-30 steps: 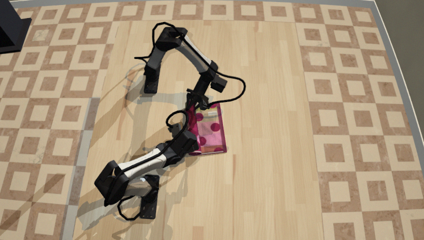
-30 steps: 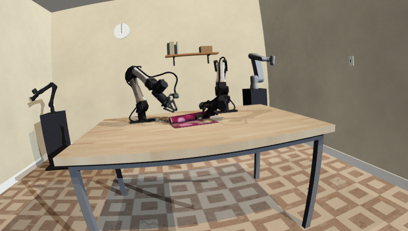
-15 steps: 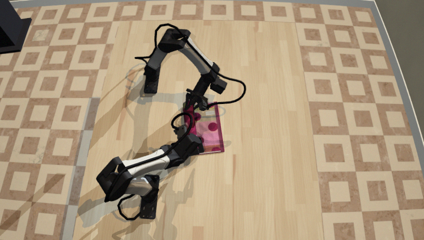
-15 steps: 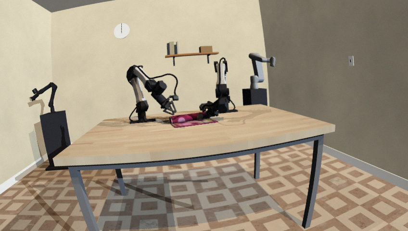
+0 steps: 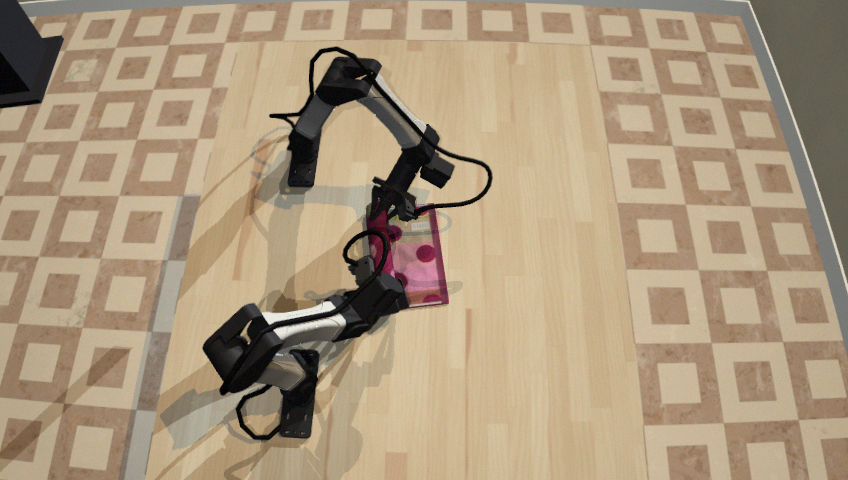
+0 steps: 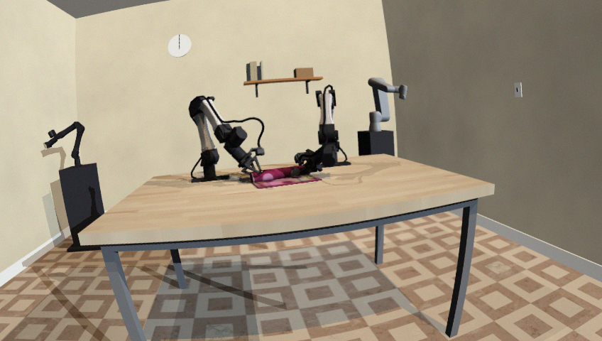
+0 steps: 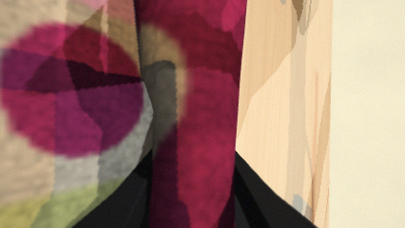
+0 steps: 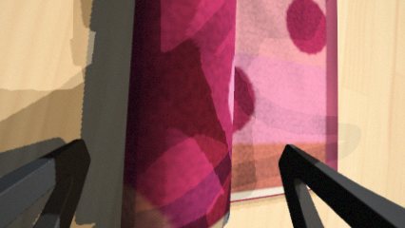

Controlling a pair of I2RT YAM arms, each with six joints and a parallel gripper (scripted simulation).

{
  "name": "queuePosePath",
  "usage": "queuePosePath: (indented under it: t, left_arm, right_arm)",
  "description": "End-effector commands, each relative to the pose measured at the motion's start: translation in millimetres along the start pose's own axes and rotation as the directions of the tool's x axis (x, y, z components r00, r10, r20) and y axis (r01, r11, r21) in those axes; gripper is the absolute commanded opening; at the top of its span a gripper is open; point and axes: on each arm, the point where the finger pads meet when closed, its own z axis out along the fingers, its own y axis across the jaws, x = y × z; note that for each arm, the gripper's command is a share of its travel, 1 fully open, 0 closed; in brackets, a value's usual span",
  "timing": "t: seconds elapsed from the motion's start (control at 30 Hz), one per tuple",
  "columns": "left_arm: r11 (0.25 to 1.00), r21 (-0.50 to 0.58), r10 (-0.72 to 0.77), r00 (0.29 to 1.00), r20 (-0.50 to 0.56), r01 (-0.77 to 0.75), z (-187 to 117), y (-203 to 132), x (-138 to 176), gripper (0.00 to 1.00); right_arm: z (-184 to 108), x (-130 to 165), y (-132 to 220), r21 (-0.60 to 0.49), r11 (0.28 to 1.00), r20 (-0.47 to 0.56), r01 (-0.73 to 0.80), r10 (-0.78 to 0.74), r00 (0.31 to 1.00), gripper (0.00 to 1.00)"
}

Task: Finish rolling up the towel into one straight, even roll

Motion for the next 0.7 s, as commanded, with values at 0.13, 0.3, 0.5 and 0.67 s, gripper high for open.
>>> queuePosePath:
  t: [0.13,0.3,0.5,0.67]
  left_arm:
    - [1.000,-0.004,0.017,1.000,0.010,-0.017,-2.3,2.4,-4.1,0.31]
    - [1.000,-0.004,0.017,1.000,0.010,-0.017,-2.3,2.4,-4.1,0.31]
    - [1.000,-0.004,0.017,1.000,0.010,-0.017,-2.3,2.4,-4.1,0.31]
    - [1.000,-0.004,0.017,1.000,0.010,-0.017,-2.3,2.4,-4.1,0.31]
  right_arm:
    - [14.8,-5.6,-3.3,0.029,0.999,0.038,0.026,-0.027,0.999,0.98]
    - [15.8,-9.9,-7.4,0.029,0.999,0.038,0.026,-0.027,0.999,0.98]
    - [15.8,-9.9,-7.4,0.029,0.999,0.038,0.026,-0.027,0.999,0.72]
    - [15.8,-9.9,-7.4,0.029,0.999,0.038,0.026,-0.027,0.999,0.51]
